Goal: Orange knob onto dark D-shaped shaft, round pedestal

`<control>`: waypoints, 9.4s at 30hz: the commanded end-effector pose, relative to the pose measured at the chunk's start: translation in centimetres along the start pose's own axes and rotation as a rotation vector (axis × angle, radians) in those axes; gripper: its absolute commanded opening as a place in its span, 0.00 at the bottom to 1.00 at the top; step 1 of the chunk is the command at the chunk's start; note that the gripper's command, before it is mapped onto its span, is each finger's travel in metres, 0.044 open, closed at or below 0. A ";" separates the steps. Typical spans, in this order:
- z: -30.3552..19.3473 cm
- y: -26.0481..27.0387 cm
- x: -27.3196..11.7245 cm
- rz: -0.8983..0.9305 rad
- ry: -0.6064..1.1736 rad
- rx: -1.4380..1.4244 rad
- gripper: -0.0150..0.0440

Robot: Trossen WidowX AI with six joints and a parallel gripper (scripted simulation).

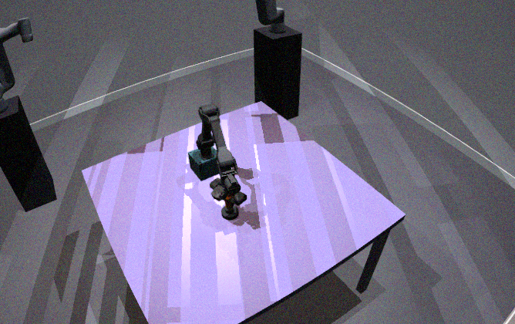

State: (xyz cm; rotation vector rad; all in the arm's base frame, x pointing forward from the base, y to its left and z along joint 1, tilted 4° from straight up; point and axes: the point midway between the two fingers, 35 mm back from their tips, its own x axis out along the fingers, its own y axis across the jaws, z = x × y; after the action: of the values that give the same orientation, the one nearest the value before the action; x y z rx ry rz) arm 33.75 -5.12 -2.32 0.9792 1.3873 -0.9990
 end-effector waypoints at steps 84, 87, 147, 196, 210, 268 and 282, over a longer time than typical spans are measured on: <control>0.0 0.0 -0.2 -0.001 0.000 0.214 0.25; 0.0 0.0 -0.3 -0.001 0.000 0.240 0.25; 0.1 0.1 -0.2 -0.001 -0.001 0.633 0.25; 0.0 0.0 -0.3 -0.001 -0.001 0.687 0.25; 0.0 -0.1 0.1 -0.001 -0.001 0.842 0.25; -0.2 -0.3 0.1 -0.001 -0.001 1.052 0.25; -0.2 -0.3 0.2 -0.001 -0.001 1.052 0.25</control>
State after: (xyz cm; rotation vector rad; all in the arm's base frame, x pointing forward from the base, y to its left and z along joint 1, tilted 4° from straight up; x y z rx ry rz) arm 33.27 -5.02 -2.46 1.7075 0.7991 -1.7795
